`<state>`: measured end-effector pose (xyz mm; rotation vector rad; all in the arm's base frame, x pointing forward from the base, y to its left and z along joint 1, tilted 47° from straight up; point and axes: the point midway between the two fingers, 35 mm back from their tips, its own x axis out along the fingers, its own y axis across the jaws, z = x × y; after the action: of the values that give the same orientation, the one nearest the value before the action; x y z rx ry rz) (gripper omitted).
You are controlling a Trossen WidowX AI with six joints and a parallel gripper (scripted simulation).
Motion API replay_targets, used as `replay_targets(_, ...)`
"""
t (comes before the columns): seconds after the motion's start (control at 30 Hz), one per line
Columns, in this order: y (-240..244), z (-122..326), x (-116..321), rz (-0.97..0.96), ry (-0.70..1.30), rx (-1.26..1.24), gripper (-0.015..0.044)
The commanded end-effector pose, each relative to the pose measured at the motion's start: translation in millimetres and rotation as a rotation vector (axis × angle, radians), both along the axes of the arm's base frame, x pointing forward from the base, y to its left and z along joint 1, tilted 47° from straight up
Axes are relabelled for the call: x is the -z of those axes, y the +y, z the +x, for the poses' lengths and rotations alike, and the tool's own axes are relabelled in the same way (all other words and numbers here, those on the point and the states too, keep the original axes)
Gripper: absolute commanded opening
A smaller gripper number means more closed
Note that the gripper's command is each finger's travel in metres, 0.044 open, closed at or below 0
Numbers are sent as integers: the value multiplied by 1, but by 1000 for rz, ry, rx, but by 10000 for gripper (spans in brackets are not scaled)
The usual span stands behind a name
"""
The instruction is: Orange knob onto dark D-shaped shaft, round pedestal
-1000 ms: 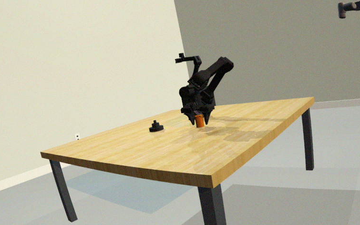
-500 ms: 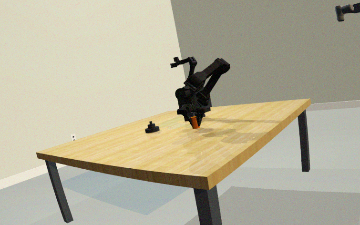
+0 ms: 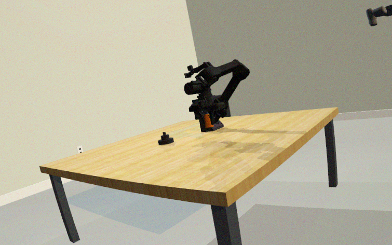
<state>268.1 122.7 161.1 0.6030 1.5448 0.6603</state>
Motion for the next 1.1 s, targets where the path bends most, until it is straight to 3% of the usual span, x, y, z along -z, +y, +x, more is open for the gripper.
replay_targets(0.0, -19, 4, -16, -6, -22, 15, 0)
replay_targets(0.4, -58, -1, -50, -4, -40, 43, 0)
replay_targets(1.07, -87, 31, -9, -21, -30, 35, 0)
